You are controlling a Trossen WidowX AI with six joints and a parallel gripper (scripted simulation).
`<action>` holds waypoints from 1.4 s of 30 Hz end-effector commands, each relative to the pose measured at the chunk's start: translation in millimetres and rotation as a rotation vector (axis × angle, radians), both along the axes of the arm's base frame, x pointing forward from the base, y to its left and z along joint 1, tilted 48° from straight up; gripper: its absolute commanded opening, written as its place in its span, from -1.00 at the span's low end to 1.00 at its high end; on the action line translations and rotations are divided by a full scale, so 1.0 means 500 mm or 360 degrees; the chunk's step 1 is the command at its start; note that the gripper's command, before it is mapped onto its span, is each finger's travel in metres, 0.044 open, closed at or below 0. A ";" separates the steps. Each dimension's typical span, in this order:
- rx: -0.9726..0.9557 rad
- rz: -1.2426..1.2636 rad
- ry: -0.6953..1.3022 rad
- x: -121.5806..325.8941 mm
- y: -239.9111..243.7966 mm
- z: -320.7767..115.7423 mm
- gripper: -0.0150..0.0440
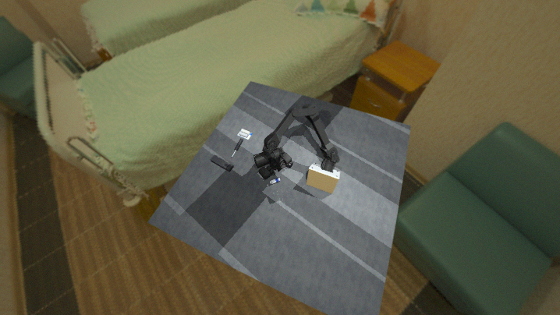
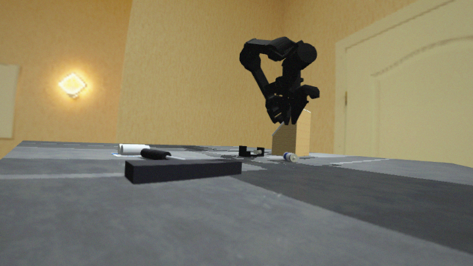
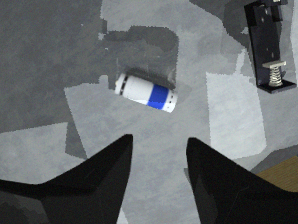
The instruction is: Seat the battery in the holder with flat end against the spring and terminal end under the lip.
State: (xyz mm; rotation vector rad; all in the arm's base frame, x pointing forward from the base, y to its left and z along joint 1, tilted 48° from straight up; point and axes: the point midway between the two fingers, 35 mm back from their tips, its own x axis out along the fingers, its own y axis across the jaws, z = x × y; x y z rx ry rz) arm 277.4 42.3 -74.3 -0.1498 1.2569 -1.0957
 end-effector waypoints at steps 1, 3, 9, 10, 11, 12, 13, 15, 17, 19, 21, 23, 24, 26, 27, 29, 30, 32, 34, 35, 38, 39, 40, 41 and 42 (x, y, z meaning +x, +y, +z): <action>0.0057 0.0475 0.0537 0.000 -0.031 -0.036 0.33; 0.0085 0.0665 0.0740 0.002 -0.039 -0.048 0.33; 0.0168 0.1223 0.1339 0.006 -0.067 -0.082 0.33; 0.0175 0.1270 0.1390 0.007 -0.070 -0.086 0.33; 0.0182 0.1321 0.1444 0.007 -0.072 -0.088 0.33; 0.0188 0.1355 0.1482 0.007 -0.073 -0.090 0.33; 0.0190 0.1369 0.1497 0.007 -0.074 -0.090 0.33; 0.0190 0.1369 0.1497 0.007 -0.074 -0.090 0.33; 0.0190 0.1369 0.1497 0.007 -0.074 -0.090 0.33; 0.0190 0.1369 0.1497 0.007 -0.074 -0.090 0.33; 0.0190 0.1369 0.1497 0.007 -0.074 -0.090 0.33; 0.0190 0.1369 0.1497 0.007 -0.074 -0.090 0.33; 0.0190 0.1369 0.1497 0.007 -0.074 -0.090 0.33; 0.0190 0.1369 0.1497 0.007 -0.074 -0.090 0.33; 0.0190 0.1369 0.1497 0.007 -0.074 -0.090 0.33; 0.0190 0.1369 0.1497 0.007 -0.074 -0.090 0.33; 0.0190 0.1369 0.1497 0.007 -0.074 -0.090 0.33; 0.0190 0.1369 0.1497 0.007 -0.074 -0.090 0.33; 0.0190 0.1369 0.1497 0.007 -0.074 -0.090 0.33; 0.0190 0.1369 0.1497 0.007 -0.074 -0.091 0.33; 0.0190 0.1370 0.1497 0.007 -0.080 -0.096 0.33; 0.0190 0.1370 0.1497 0.007 -0.082 -0.099 0.33; 0.0190 0.1370 0.1497 0.006 -0.085 -0.101 0.33; 0.0190 0.1370 0.1497 0.006 -0.087 -0.103 0.33; 0.0190 0.1370 0.1497 0.006 -0.089 -0.105 0.33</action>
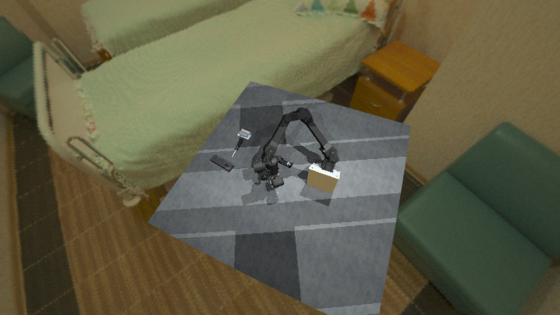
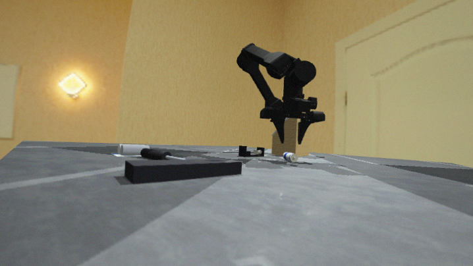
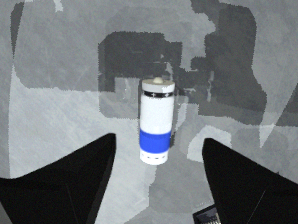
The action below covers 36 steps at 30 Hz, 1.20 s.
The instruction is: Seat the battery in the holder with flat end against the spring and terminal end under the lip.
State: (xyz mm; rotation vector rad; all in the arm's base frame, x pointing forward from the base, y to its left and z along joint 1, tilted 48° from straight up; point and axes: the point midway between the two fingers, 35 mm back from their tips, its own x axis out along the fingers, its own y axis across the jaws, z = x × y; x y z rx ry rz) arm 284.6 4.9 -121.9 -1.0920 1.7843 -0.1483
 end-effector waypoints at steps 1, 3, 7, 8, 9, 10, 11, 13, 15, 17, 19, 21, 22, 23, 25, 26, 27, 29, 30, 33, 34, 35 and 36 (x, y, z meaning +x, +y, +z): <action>-0.0011 -0.0001 0.0025 -0.009 -0.017 -0.013 0.33; -0.0011 -0.0001 0.0025 -0.009 -0.022 -0.017 0.33; -0.0012 -0.0001 0.0025 -0.010 -0.032 -0.026 0.33; -0.0012 -0.0001 0.0025 -0.011 -0.034 -0.028 0.33; -0.0012 -0.0001 0.0025 -0.011 -0.036 -0.030 0.33; -0.0012 -0.0001 0.0025 -0.012 -0.039 -0.032 0.33; -0.0012 -0.0001 0.0025 -0.012 -0.041 -0.035 0.33; -0.0013 -0.0001 0.0025 -0.013 -0.046 -0.039 0.33; -0.0013 -0.0001 0.0025 -0.014 -0.051 -0.043 0.33; -0.0014 -0.0001 0.0025 -0.015 -0.056 -0.047 0.33; -0.0014 -0.0002 0.0025 -0.016 -0.061 -0.051 0.33; -0.0015 -0.0002 0.0026 -0.017 -0.066 -0.055 0.33; -0.0015 -0.0002 0.0026 -0.017 -0.068 -0.057 0.33; -0.0016 -0.0002 0.0026 -0.018 -0.070 -0.059 0.33; -0.0016 -0.0002 0.0026 -0.019 -0.074 -0.062 0.33; -0.0017 -0.0002 0.0026 -0.019 -0.074 -0.062 0.33; -0.0017 -0.0002 0.0026 -0.019 -0.074 -0.062 0.33; -0.0017 -0.0002 0.0026 -0.019 -0.074 -0.062 0.24; -0.0017 -0.0002 0.0026 -0.019 -0.074 -0.062 0.15; -0.0017 -0.0002 0.0026 -0.019 -0.074 -0.062 -0.11; -0.0017 -0.0002 0.0026 -0.019 -0.074 -0.062 -0.14; -0.0017 -0.0002 0.0026 -0.019 -0.074 -0.062 -0.16; -0.0017 -0.0002 0.0026 -0.019 -0.074 -0.062 -0.18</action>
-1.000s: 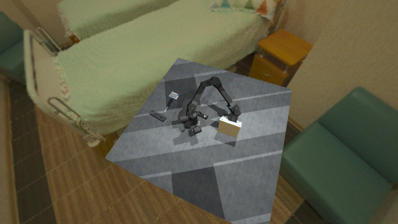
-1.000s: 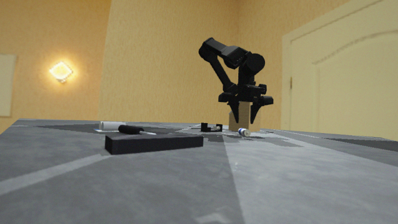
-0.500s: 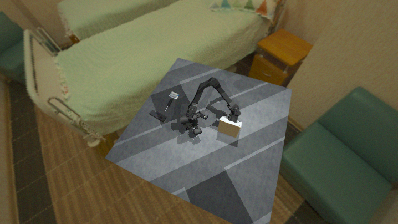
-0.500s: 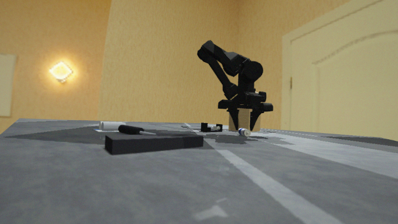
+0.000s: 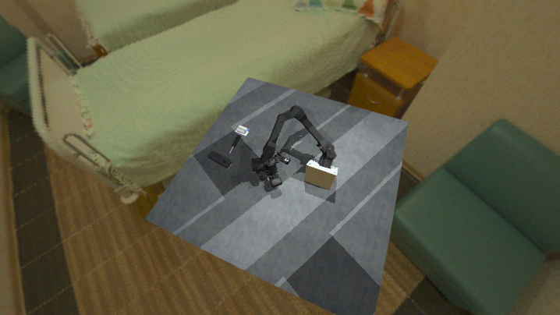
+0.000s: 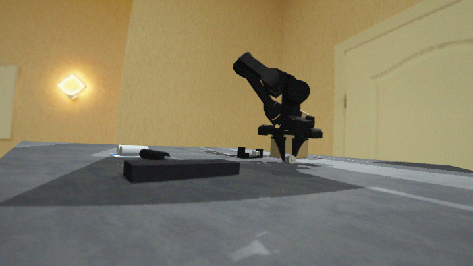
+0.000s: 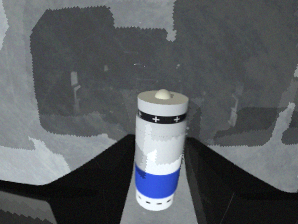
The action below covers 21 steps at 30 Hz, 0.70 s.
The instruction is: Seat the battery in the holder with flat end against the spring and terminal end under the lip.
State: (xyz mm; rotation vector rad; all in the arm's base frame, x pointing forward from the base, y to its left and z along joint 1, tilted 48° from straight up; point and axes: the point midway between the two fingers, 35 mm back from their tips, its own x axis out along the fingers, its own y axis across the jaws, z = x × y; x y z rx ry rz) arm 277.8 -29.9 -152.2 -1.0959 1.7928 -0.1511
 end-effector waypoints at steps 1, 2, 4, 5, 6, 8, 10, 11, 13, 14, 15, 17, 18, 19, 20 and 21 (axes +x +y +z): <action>-0.0007 0.0002 0.0014 -0.005 -0.004 -0.002 -0.20; -0.0007 0.0002 0.0014 -0.005 -0.004 -0.002 -0.22; -0.0007 0.0002 0.0014 -0.005 -0.004 -0.002 -0.22; -0.0007 0.0002 0.0014 -0.005 -0.004 -0.002 -0.22; -0.0007 0.0002 0.0014 -0.005 -0.004 -0.002 -0.22; -0.0007 0.0002 0.0014 -0.005 -0.002 0.000 -0.22; -0.0004 0.0002 0.0013 0.000 0.018 0.017 -0.22; -0.0003 0.0002 0.0013 0.002 0.033 0.030 -0.22; -0.0002 0.0002 0.0013 0.006 0.061 0.056 -0.22; -0.0003 0.0002 0.0013 0.006 0.068 0.063 -0.22; -0.0003 0.0002 0.0013 0.006 0.071 0.065 -0.22; -0.0003 0.0002 0.0013 0.006 0.071 0.065 -0.22; -0.0003 0.0002 0.0013 0.006 0.071 0.065 -0.22; -0.0003 -0.0002 0.0009 0.006 0.070 0.066 -0.22; -0.0005 -0.0013 -0.0003 0.007 0.069 0.069 -0.22; -0.0007 -0.0032 -0.0024 0.008 0.066 0.075 -0.22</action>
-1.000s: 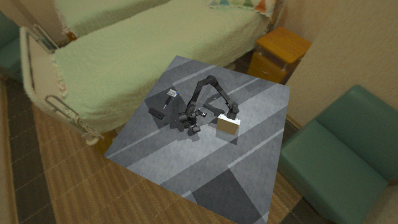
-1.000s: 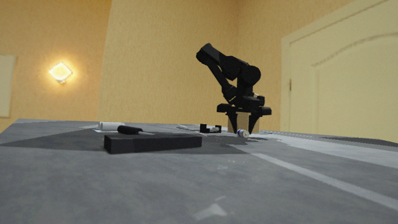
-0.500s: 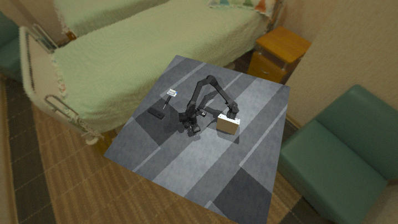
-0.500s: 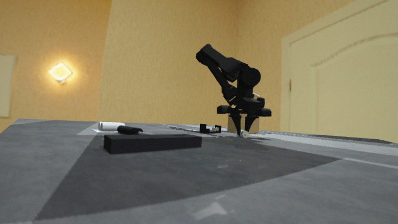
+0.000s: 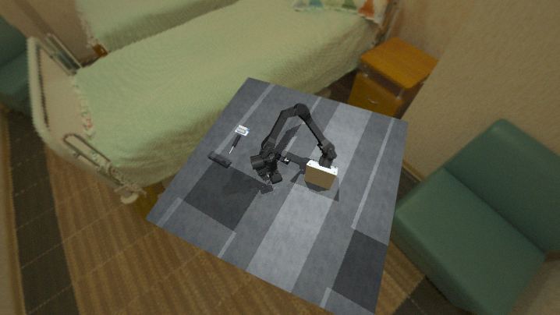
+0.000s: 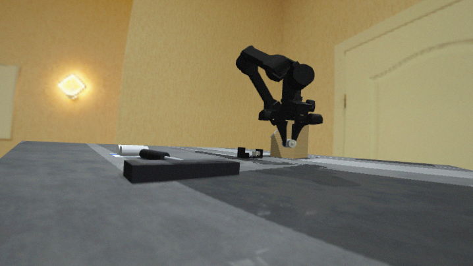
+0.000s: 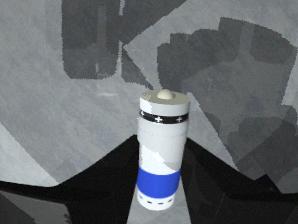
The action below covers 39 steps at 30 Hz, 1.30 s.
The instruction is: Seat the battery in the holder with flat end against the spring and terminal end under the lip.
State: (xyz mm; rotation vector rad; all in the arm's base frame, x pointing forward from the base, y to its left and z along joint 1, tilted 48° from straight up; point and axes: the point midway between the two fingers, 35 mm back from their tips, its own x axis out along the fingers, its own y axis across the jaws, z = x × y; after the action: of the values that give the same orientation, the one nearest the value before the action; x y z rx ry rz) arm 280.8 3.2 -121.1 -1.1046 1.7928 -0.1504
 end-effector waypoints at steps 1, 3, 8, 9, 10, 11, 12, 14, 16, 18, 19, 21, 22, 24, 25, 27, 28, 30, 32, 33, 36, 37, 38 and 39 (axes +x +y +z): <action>-0.0004 -0.0066 -0.0058 0.003 -0.004 0.020 -0.22; -0.0014 -0.0141 -0.0141 0.005 -0.014 0.040 -0.22; -0.0048 -0.0372 -0.0398 0.006 -0.049 0.103 -0.22; -0.0054 -0.0417 -0.0447 0.006 -0.055 0.115 -0.22; -0.0061 -0.0461 -0.0496 0.005 -0.062 0.126 -0.22; -0.0067 -0.0505 -0.0545 0.003 -0.069 0.138 -0.22; -0.0074 -0.0550 -0.0594 0.002 -0.076 0.149 -0.22; -0.0087 -0.0639 -0.0692 -0.003 -0.090 0.171 -0.22; -0.0101 -0.0729 -0.0790 -0.008 -0.104 0.193 -0.22; -0.0114 -0.0819 -0.0888 -0.015 -0.118 0.214 -0.22; -0.0121 -0.0863 -0.0937 -0.019 -0.125 0.224 -0.22; -0.0134 -0.0953 -0.1035 -0.027 -0.139 0.244 -0.22; -0.0139 -0.0990 -0.1075 -0.031 -0.145 0.252 -0.22; -0.0137 -0.1021 -0.1107 -0.034 -0.149 0.258 -0.22; -0.0137 -0.1021 -0.1107 -0.034 -0.149 0.258 -0.22; -0.0137 -0.1021 -0.1107 -0.034 -0.149 0.258 -0.22; -0.0133 -0.1020 -0.1101 -0.034 -0.149 0.257 -0.22; -0.0127 -0.1016 -0.1097 -0.034 -0.149 0.255 -0.22; -0.0115 -0.0999 -0.1112 -0.033 -0.152 0.250 -0.22; -0.0107 -0.0985 -0.1123 -0.032 -0.155 0.246 -0.22; -0.0085 -0.0946 -0.1157 -0.030 -0.163 0.235 -0.22; -0.0078 -0.0933 -0.1168 -0.030 -0.165 0.232 -0.22; -0.0072 -0.0920 -0.1179 -0.029 -0.168 0.229 -0.22; -0.0066 -0.0907 -0.1191 -0.029 -0.170 0.226 -0.22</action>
State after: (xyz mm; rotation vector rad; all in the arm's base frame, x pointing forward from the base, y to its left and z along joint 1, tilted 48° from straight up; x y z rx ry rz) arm 269.2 -75.8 -2.9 -0.4130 1.3832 -0.8416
